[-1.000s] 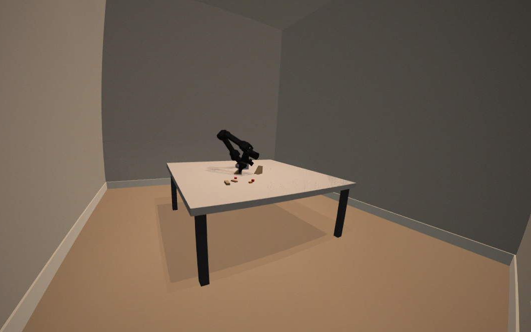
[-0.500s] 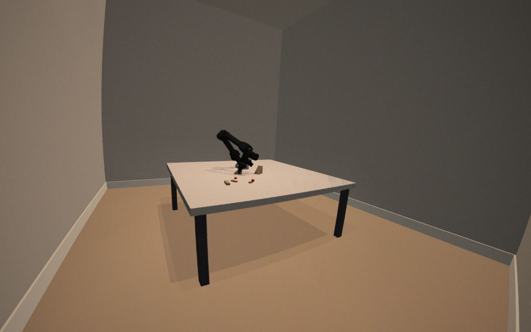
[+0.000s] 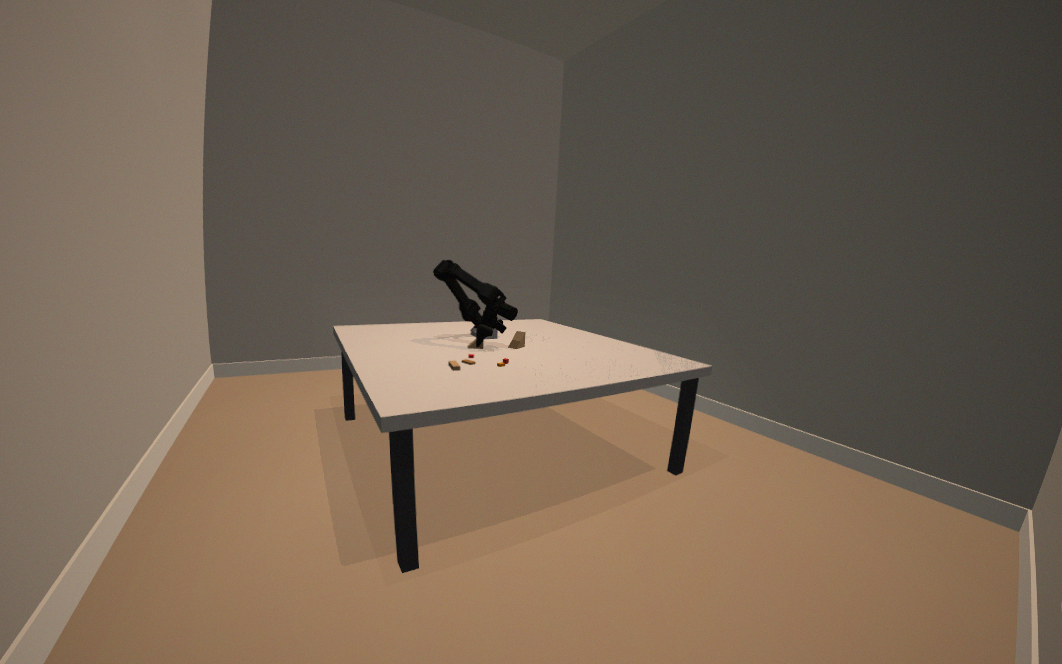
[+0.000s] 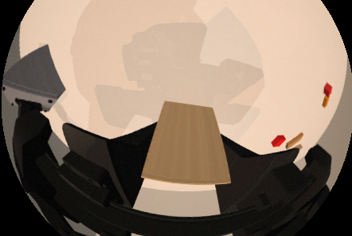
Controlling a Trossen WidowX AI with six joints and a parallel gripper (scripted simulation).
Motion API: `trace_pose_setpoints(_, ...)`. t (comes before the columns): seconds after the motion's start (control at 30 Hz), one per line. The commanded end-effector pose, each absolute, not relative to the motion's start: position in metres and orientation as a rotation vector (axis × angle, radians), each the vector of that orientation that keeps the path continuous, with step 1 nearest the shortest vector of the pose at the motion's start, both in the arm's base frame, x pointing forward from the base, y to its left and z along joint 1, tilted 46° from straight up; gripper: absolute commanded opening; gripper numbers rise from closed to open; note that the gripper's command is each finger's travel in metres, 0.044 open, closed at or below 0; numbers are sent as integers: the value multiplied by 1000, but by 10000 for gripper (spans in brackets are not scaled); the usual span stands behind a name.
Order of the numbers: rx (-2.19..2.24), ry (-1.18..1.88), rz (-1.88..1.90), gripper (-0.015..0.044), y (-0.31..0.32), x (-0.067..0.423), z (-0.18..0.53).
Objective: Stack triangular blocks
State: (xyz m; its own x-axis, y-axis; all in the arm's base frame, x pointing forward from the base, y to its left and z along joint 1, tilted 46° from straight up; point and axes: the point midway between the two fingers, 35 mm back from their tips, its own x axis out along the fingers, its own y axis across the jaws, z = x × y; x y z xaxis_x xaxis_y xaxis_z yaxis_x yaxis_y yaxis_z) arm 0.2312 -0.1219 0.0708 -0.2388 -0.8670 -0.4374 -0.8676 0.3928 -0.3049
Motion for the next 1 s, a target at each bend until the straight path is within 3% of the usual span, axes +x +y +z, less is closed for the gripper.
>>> trace_pose_setpoints(0.0,-1474,2101,14,0,-121,231,72)
trace_pose_setpoints(0.97,-1206,1475,499,0,-130,211,119)
